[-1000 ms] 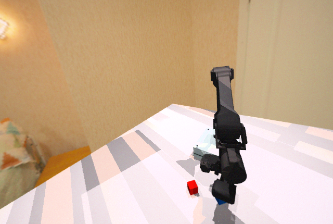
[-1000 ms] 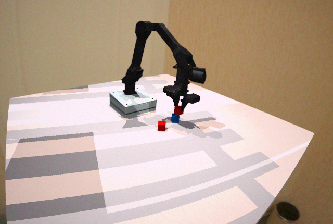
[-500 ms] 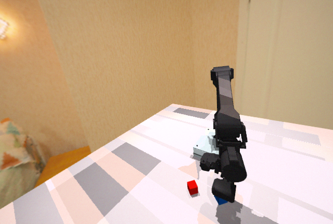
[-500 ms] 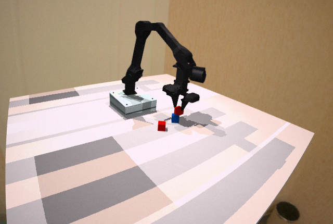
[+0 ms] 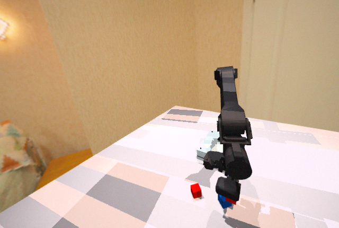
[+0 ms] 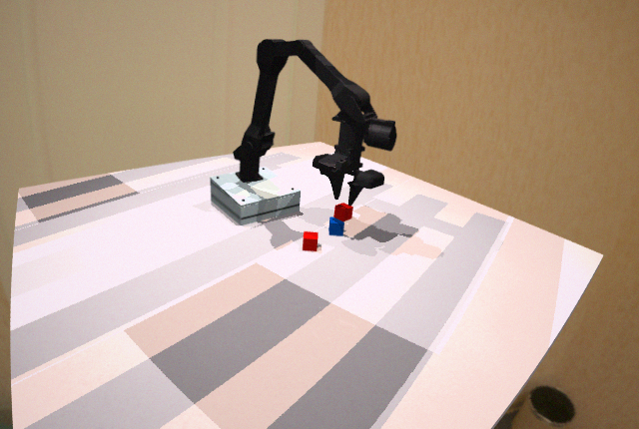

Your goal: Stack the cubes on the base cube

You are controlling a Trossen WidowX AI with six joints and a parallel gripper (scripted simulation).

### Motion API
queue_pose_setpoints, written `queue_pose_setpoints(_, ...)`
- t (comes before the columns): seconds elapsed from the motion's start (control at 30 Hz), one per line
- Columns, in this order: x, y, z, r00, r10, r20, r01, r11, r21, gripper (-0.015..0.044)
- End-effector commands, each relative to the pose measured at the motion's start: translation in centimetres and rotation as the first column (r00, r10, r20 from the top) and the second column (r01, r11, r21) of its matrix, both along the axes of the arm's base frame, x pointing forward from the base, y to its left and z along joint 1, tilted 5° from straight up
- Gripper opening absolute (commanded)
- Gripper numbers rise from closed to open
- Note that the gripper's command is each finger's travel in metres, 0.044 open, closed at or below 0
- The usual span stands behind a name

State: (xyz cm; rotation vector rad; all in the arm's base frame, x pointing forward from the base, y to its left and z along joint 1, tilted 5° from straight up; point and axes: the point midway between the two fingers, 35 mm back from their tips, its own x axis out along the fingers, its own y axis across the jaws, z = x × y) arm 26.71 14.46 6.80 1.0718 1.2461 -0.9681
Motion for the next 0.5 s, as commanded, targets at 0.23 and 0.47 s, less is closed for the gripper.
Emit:
queue_pose_setpoints(0.23, 0.5, -0.7, 0.7, 0.999, 0.049, 0.008, -0.049, 0.999, -0.002, 0.0265)
queue_pose_setpoints(0.47, 2.5, -4.5, 2.2, 0.959, 0.281, 0.024, -0.280, 0.959, -0.028, 0.0265)
